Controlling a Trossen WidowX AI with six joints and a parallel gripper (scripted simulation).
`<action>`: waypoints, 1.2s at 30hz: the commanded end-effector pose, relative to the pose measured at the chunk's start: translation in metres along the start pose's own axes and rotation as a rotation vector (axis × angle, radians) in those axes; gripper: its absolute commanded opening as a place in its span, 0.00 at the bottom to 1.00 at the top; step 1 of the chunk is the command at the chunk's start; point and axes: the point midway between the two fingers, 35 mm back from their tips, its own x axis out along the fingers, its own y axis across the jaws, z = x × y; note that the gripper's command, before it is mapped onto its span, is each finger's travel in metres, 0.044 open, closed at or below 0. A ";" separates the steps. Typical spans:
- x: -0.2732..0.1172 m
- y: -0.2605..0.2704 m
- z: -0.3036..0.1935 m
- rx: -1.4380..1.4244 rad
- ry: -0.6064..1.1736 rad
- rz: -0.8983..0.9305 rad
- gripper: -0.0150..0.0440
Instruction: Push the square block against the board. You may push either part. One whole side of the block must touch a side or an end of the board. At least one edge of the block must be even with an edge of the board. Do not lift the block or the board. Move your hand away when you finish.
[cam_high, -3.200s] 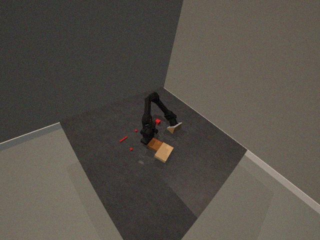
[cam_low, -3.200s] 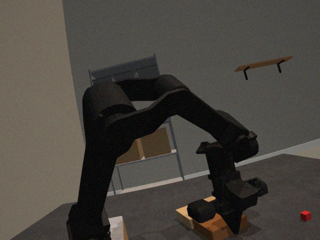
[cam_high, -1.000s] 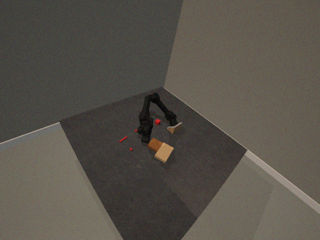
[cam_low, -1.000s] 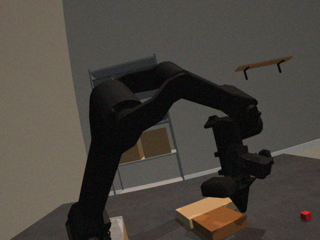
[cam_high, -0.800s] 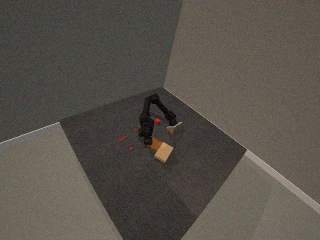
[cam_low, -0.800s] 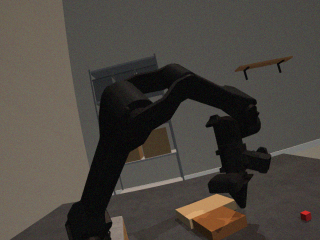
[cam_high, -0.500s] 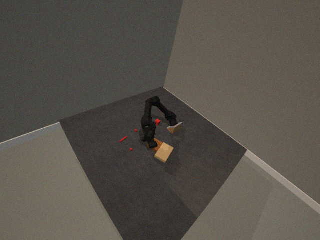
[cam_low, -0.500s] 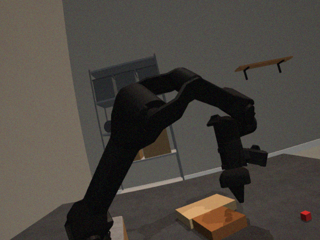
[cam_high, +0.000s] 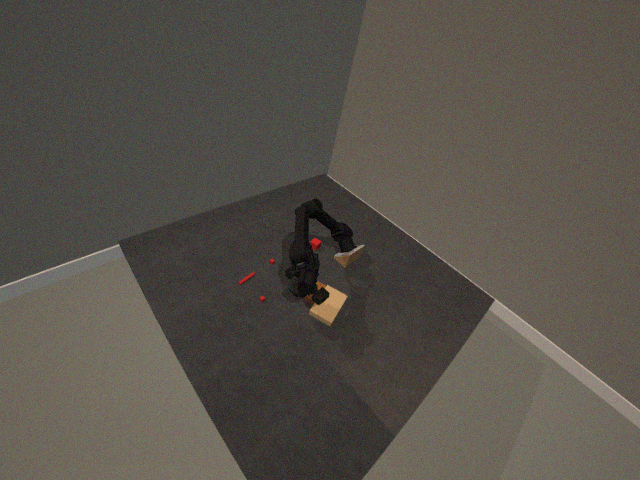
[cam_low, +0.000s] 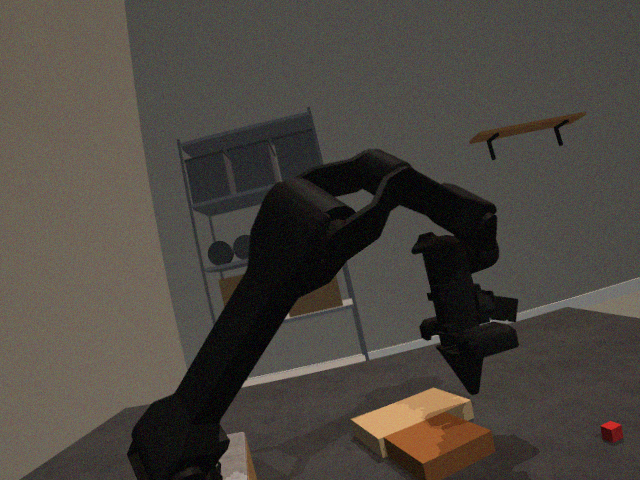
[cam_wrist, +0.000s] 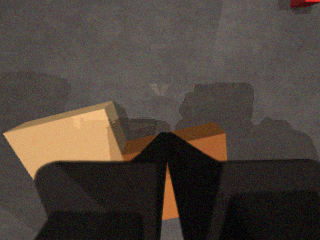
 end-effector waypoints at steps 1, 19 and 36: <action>-0.003 0.004 0.003 -0.033 -0.007 0.007 0.25; 0.052 0.003 -0.005 -0.033 -0.007 0.005 0.25; 0.052 0.003 -0.020 -0.033 -0.006 0.005 0.25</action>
